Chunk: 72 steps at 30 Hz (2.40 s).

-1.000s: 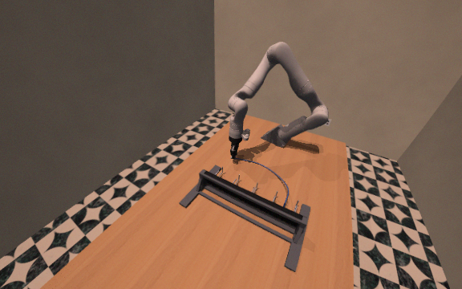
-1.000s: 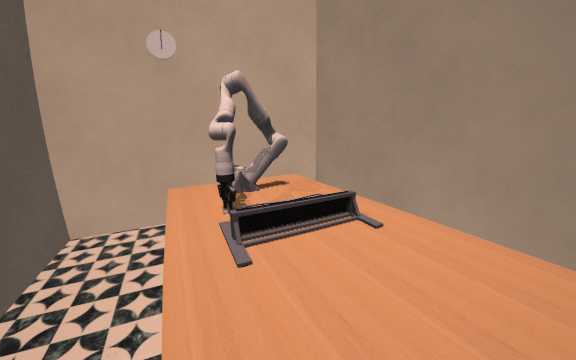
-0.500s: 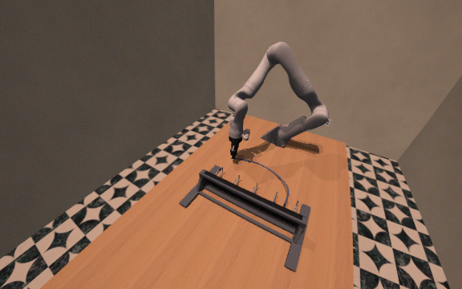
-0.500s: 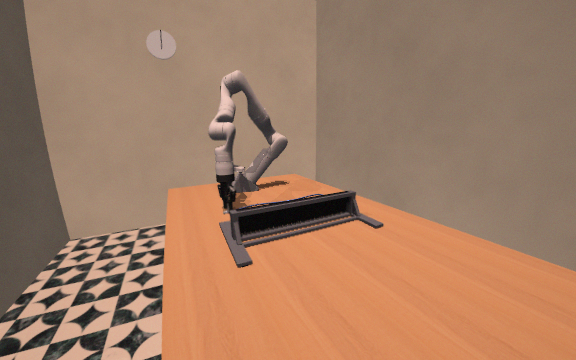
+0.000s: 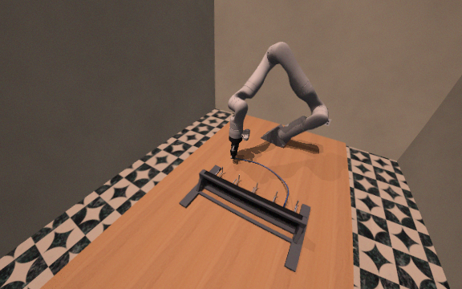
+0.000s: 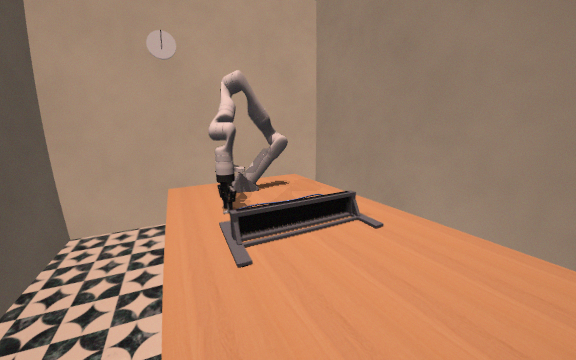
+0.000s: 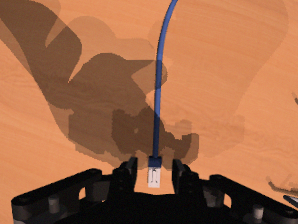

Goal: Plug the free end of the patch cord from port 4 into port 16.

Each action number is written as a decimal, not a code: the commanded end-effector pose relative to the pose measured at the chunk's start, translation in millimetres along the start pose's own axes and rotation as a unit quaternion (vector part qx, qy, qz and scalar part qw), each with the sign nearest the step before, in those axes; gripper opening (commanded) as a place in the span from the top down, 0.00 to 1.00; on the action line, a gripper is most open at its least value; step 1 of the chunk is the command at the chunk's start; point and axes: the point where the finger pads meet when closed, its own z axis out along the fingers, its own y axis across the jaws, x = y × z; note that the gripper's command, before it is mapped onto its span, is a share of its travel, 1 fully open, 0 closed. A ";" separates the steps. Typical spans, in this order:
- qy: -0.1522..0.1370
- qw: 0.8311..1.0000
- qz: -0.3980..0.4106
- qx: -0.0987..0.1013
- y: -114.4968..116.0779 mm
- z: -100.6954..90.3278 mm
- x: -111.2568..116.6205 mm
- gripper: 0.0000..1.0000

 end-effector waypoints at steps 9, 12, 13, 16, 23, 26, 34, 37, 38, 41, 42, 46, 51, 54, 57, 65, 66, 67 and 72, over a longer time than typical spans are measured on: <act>0.001 1.000 0.002 -0.003 4.0 2.7 2.4 0.63; 0.001 1.000 0.002 -0.003 3.9 3.6 2.5 0.63; 0.001 1.000 0.002 -0.003 3.9 4.0 2.5 0.63; 0.001 1.000 0.002 -0.003 4.0 5.0 2.5 0.63; 0.001 1.000 0.002 -0.003 4.0 6.8 2.5 0.63; 0.001 1.000 0.002 -0.003 4.0 7.9 2.5 0.63; 0.001 1.000 0.002 -0.003 4.0 10.1 2.4 0.63; 0.001 1.000 0.002 -0.003 4.1 10.3 2.3 0.63; 0.001 1.000 0.002 -0.003 4.0 10.5 2.4 0.63; 0.001 1.000 0.002 -0.003 4.0 11.0 2.4 0.63; 0.001 1.000 0.002 -0.003 4.0 11.1 2.4 0.63; 0.001 1.000 0.002 -0.003 4.0 11.4 2.4 0.63; 0.001 1.000 0.002 -0.003 4.1 11.5 2.3 0.63; 0.001 1.000 0.002 -0.003 4.1 11.5 2.3 0.63; 0.001 1.000 0.002 -0.003 3.4 11.7 2.1 0.63; 0.000 1.000 0.003 -0.001 1.4 12.4 1.2 0.63; 0.000 1.000 0.003 -0.001 1.3 12.4 1.1 0.63; 0.000 1.000 0.003 -0.001 1.1 12.5 1.1 0.63; 0.000 1.000 0.002 0.000 0.8 12.6 0.9 0.63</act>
